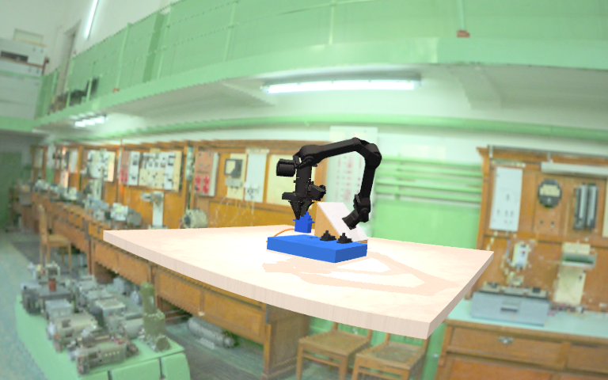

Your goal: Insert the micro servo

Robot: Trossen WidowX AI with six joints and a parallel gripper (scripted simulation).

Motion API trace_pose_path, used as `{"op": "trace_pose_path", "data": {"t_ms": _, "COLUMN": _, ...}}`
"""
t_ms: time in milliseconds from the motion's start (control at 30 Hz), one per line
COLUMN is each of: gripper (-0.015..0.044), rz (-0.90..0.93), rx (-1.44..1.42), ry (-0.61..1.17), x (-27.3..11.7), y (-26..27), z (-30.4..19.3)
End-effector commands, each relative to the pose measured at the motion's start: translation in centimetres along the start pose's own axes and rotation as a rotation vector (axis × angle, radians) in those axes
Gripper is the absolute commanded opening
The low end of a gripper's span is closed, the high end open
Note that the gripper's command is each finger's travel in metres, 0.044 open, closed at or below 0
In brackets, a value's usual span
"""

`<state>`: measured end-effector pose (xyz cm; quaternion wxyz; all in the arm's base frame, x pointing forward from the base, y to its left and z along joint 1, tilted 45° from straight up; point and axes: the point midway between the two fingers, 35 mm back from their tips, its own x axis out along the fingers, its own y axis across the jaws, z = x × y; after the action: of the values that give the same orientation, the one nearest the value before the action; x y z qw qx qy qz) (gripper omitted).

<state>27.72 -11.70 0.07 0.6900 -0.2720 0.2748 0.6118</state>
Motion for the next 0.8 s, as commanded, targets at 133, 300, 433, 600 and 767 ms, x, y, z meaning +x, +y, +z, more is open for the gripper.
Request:
{"op": "trace_pose_path", "data": {"t_ms": 133, "gripper": 0.0, "rz": -0.006, "rx": 0.266, "ry": 0.006, "x": -0.2, "y": -0.09, "z": -0.19}}
{"op": "trace_pose_path", "data": {"t_ms": 300, "gripper": 0.0, "rz": -0.007, "rx": 0.439, "ry": 0.005, "x": -0.2, "y": -0.09, "z": -0.19}}
{"op": "trace_pose_path", "data": {"t_ms": 433, "gripper": 0.0, "rz": -0.007, "rx": 0.577, "ry": 0.005, "x": -0.2, "y": -0.09, "z": -0.19}}
{"op": "trace_pose_path", "data": {"t_ms": 600, "gripper": 0.0, "rz": -0.008, "rx": 0.75, "ry": 0.004, "x": -0.2, "y": -0.09, "z": -0.19}}
{"op": "trace_pose_path", "data": {"t_ms": 767, "gripper": 0.0, "rz": -0.008, "rx": 0.923, "ry": 0.004, "x": -0.2, "y": -0.09, "z": -0.19}}
